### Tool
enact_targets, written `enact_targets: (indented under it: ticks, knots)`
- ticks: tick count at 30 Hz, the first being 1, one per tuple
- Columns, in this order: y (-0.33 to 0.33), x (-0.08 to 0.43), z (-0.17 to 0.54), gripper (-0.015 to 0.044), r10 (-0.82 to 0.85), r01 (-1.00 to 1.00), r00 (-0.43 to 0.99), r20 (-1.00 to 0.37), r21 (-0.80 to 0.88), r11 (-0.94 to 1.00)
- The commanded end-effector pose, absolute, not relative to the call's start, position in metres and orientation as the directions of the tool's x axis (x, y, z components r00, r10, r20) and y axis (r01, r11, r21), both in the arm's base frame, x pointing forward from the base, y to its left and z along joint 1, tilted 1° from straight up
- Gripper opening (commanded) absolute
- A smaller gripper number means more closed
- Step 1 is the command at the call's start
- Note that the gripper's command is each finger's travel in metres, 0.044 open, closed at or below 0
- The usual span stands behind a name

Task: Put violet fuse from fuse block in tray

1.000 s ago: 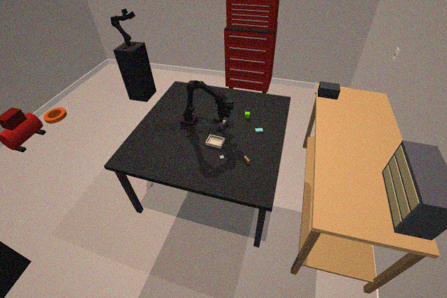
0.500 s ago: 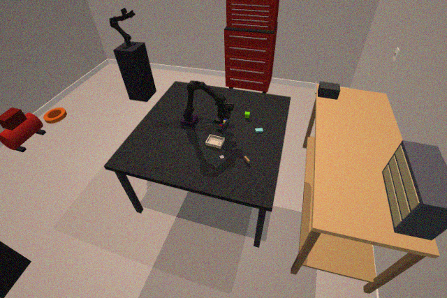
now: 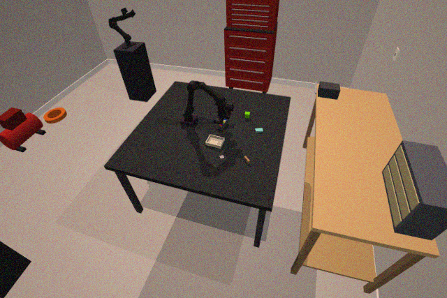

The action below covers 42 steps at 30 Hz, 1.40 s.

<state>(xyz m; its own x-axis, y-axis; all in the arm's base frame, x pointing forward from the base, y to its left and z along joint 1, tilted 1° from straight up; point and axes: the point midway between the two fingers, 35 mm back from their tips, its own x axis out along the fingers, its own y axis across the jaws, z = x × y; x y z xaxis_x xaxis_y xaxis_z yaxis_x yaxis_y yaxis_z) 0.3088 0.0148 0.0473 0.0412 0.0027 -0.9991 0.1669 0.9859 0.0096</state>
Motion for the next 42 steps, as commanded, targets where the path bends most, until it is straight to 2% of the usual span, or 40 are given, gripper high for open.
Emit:
enact_targets:
  ticks: [1,14,23,42]
  knots:
    - [0.0142,0.3089,0.0441,0.0061,-0.001,0.171,0.041,-0.999,0.006,0.985]
    - [0.0142,0.3091,0.0379,0.0061,-0.001,0.171,0.041,-0.999,0.006,0.985]
    - [0.0148,0.3093,0.0391,0.0001,0.003,0.167,0.041,-0.999,0.01,0.986]
    - [0.0148,0.3095,0.0457,0.0,0.002,0.167,0.041,-0.999,0.009,0.986]
